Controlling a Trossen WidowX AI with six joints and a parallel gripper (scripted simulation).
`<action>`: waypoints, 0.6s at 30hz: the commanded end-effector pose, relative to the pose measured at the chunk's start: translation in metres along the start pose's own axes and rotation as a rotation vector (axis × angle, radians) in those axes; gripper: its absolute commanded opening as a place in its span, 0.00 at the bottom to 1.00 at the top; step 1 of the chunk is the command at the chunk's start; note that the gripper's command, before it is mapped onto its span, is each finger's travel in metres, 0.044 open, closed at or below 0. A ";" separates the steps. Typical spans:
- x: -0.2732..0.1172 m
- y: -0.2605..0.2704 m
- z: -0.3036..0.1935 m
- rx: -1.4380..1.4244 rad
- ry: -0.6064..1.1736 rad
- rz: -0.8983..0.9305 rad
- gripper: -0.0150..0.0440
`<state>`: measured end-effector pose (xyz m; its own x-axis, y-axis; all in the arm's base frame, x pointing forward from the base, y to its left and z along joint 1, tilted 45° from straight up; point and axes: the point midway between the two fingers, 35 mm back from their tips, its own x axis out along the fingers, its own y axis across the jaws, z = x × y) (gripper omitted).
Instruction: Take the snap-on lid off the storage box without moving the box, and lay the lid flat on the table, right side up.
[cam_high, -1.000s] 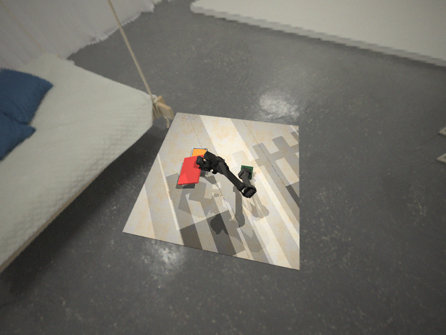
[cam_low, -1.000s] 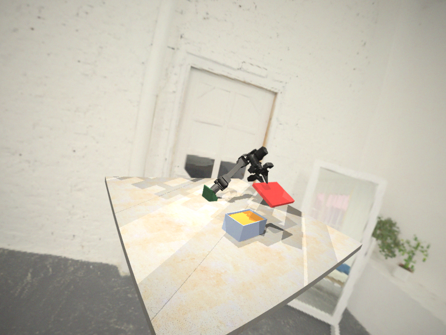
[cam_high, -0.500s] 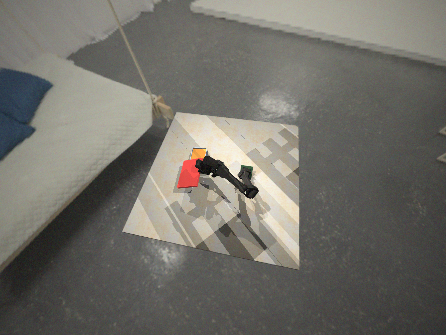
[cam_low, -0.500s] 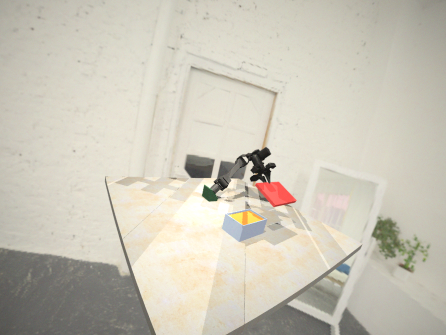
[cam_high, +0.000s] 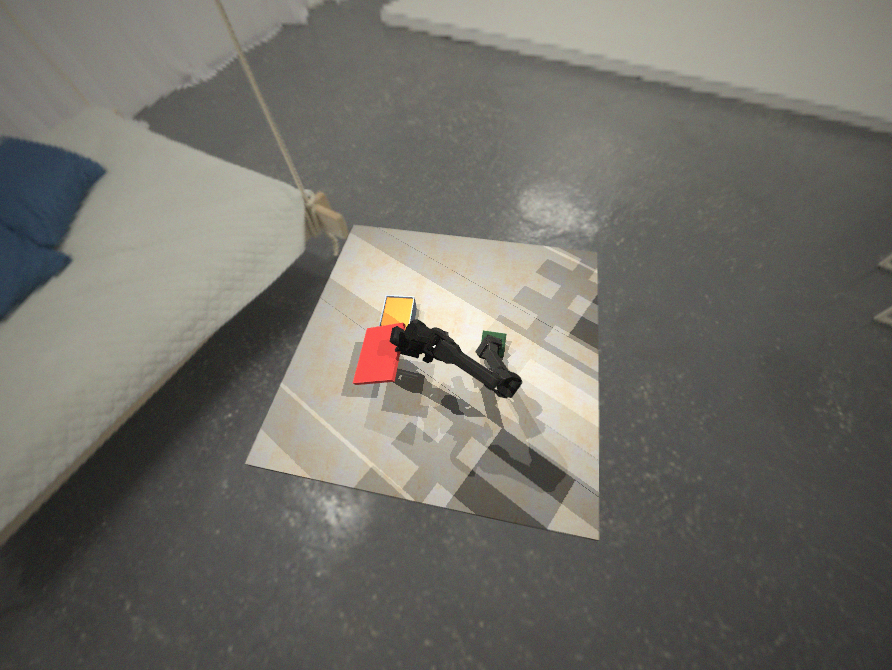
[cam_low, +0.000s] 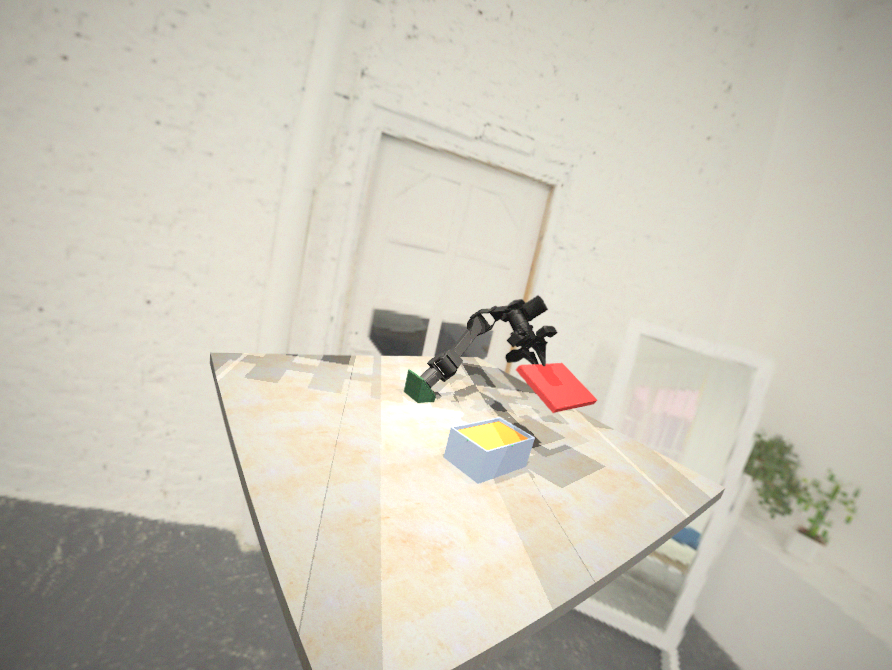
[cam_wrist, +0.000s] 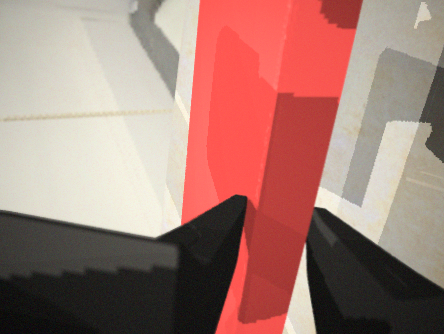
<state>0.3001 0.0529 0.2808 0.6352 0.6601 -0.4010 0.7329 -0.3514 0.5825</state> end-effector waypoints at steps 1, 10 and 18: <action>-0.002 0.003 -0.009 -0.004 -0.006 0.012 0.25; -0.003 0.002 -0.027 -0.004 -0.005 0.012 0.25; -0.003 0.002 -0.043 -0.004 -0.005 0.012 0.25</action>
<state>0.2900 0.0767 0.3059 0.6342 0.6605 -0.4019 0.7338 -0.3504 0.5820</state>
